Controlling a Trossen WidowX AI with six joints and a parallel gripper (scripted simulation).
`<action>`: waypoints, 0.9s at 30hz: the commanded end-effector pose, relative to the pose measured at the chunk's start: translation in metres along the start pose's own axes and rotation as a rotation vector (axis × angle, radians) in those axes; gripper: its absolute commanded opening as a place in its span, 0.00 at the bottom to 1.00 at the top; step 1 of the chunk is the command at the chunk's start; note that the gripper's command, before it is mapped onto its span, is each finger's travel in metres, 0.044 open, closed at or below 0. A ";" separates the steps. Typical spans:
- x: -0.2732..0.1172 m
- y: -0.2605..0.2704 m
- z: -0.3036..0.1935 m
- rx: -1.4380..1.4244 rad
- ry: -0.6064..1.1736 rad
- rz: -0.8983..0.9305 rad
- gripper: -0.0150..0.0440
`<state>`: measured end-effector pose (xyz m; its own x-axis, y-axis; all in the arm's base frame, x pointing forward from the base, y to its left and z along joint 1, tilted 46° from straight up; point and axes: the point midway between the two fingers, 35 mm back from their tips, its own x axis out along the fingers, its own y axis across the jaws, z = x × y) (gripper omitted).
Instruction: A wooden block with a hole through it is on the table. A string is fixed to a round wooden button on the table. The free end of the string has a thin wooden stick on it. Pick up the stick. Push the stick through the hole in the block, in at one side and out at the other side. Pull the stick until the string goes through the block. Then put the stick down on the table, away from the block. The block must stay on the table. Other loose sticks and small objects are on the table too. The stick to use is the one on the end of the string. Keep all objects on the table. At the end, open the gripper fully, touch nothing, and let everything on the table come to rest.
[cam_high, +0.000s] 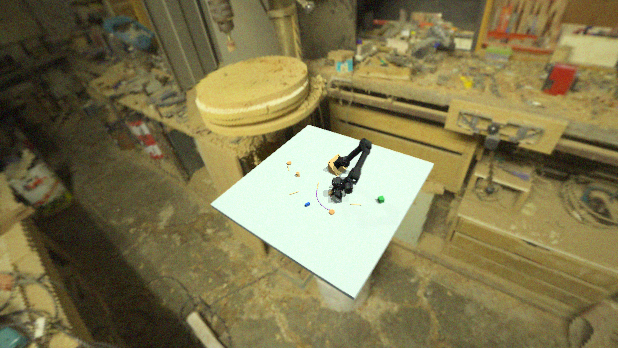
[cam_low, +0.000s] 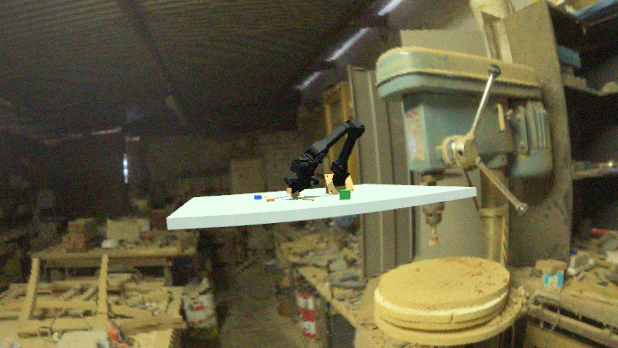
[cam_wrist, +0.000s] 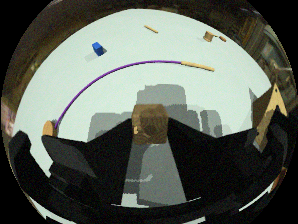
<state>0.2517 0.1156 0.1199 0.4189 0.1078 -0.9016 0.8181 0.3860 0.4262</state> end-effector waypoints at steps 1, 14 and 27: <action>0.000 -0.001 -0.003 0.002 -0.042 -0.008 0.25; -0.002 -0.001 -0.006 0.002 -0.106 0.000 0.43; -0.067 -0.001 0.003 0.007 -0.109 0.000 0.66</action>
<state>0.2291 0.1089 0.1661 0.4505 0.0042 -0.8928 0.8232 0.3851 0.4172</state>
